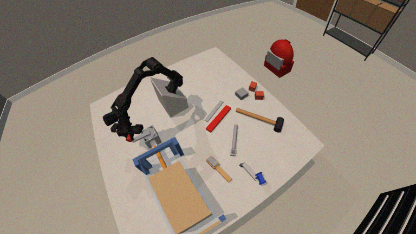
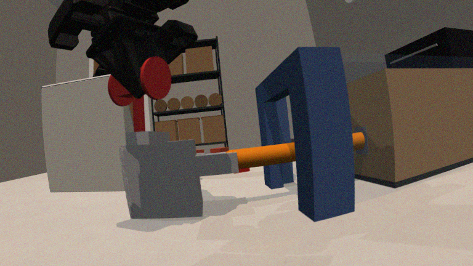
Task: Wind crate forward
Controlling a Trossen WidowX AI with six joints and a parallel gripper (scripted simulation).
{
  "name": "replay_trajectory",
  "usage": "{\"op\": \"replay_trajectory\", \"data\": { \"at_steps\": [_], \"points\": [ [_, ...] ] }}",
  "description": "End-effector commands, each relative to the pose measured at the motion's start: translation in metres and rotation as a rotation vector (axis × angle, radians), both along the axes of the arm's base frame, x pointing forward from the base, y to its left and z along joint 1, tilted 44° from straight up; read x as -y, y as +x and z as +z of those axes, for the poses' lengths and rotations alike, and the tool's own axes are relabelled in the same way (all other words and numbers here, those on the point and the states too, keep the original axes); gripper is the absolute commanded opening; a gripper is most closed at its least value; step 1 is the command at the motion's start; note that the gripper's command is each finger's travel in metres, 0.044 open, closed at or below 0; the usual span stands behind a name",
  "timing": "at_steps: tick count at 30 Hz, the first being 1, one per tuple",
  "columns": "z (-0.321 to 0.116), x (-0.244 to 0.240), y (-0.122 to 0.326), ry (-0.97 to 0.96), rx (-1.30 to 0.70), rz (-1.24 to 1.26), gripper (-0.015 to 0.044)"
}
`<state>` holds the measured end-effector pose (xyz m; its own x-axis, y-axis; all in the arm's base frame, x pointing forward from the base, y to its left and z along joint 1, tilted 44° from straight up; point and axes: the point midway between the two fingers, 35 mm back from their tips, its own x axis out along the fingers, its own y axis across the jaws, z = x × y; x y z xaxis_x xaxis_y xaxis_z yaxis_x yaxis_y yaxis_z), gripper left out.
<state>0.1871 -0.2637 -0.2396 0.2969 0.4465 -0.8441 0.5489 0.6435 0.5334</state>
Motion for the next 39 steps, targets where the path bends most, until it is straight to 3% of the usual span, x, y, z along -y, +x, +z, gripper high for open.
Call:
{"op": "replay_trajectory", "data": {
  "at_steps": [1, 39],
  "points": [
    [0.003, -0.008, 0.027, 0.005, 0.055, 0.028, 0.0],
    [0.019, -0.029, 0.071, 0.009, 0.059, 0.028, 0.0]
  ]
}}
